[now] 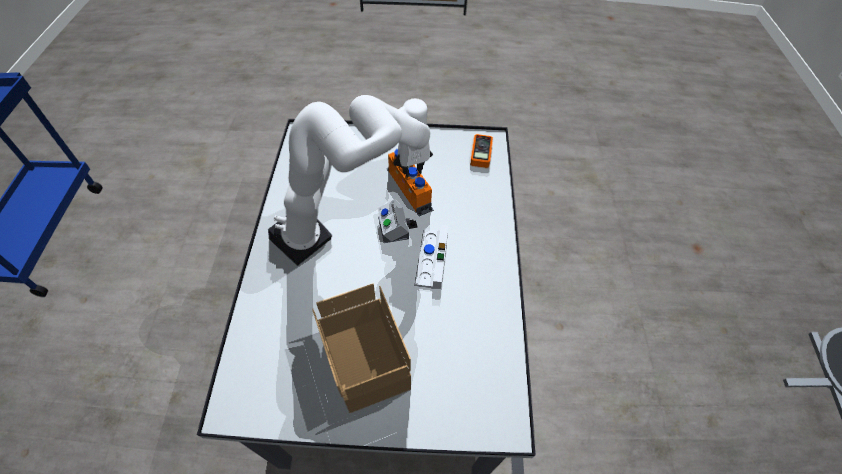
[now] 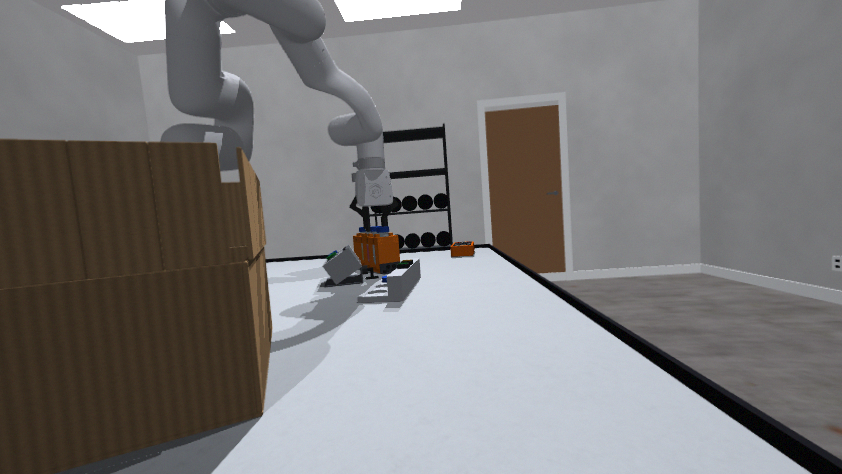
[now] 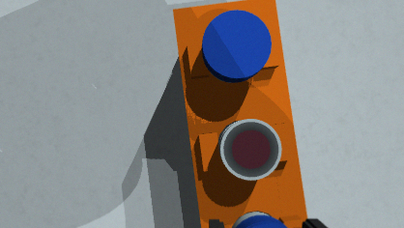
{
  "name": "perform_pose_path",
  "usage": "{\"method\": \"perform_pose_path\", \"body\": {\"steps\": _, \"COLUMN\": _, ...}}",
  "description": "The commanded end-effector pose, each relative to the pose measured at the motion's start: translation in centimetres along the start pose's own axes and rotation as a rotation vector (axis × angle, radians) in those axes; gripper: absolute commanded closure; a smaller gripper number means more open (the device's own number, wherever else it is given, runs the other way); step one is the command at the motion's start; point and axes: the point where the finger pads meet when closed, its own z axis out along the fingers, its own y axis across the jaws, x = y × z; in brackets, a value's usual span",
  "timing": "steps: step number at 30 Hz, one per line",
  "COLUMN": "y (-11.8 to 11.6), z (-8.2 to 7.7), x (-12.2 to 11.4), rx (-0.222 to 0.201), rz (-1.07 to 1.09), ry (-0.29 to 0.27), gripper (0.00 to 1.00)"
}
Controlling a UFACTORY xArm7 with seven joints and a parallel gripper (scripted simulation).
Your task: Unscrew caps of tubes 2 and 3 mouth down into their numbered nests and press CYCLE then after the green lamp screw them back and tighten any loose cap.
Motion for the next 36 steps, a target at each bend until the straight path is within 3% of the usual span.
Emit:
{"method": "perform_pose_path", "body": {"steps": 1, "y": 0.15, "z": -0.14, "x": 0.09, "rx": -0.013, "rz": 0.215, "ry": -0.039, "gripper": 0.54}}
{"method": "perform_pose_path", "body": {"steps": 9, "y": 0.15, "z": -0.14, "x": 0.09, "rx": -0.022, "rz": 0.658, "ry": -0.036, "gripper": 0.54}}
{"method": "perform_pose_path", "body": {"steps": 17, "y": 0.15, "z": -0.14, "x": 0.10, "rx": -0.022, "rz": 0.658, "ry": -0.036, "gripper": 0.54}}
{"method": "perform_pose_path", "body": {"steps": 18, "y": 0.15, "z": -0.14, "x": 0.10, "rx": -0.022, "rz": 0.658, "ry": -0.036, "gripper": 1.00}}
{"method": "perform_pose_path", "body": {"steps": 30, "y": 0.15, "z": -0.14, "x": 0.10, "rx": -0.022, "rz": 0.658, "ry": -0.036, "gripper": 1.00}}
{"method": "perform_pose_path", "body": {"steps": 36, "y": 0.15, "z": -0.15, "x": 0.10, "rx": -0.018, "rz": 0.458, "ry": -0.038, "gripper": 1.00}}
